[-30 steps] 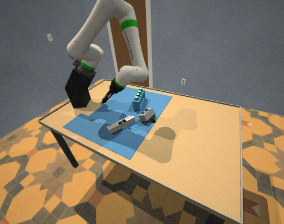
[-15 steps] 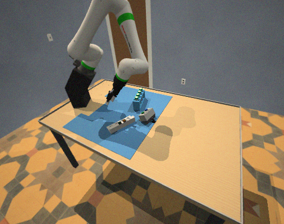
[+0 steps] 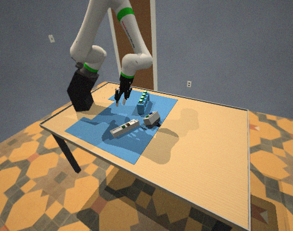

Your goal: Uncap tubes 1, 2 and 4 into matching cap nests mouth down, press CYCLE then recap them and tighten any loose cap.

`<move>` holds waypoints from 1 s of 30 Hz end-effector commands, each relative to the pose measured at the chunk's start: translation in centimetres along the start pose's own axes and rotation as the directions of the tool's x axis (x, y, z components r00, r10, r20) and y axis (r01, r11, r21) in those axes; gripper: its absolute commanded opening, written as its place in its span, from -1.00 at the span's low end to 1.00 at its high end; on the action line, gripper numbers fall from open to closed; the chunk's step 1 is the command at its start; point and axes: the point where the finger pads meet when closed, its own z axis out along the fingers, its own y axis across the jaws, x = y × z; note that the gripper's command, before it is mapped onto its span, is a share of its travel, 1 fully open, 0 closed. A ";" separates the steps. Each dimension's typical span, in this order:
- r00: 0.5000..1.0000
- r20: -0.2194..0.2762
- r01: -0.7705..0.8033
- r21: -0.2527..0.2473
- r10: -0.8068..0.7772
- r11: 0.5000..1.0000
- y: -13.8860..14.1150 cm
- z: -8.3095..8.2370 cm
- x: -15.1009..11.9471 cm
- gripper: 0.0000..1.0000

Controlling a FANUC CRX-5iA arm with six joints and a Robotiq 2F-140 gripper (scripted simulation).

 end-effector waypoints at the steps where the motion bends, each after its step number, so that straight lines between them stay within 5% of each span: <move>1: 0.996 -0.042 -0.085 0.008 0.085 0.996 -1.2 -0.4 0.3 -0.31; 14: 0.878 -0.120 -0.439 0.186 0.463 0.879 -5.2 -2.4 1.4 -0.31; 17: 0.863 -0.120 -0.462 0.202 0.490 0.863 -5.2 -2.4 1.4 -0.31; 25: 0.723 -0.084 -0.629 0.331 0.686 0.704 -7.7 -4.0 1.9 -0.31; 30: 0.673 -0.061 -0.671 0.368 0.737 0.643 -8.5 -4.6 2.0 -0.31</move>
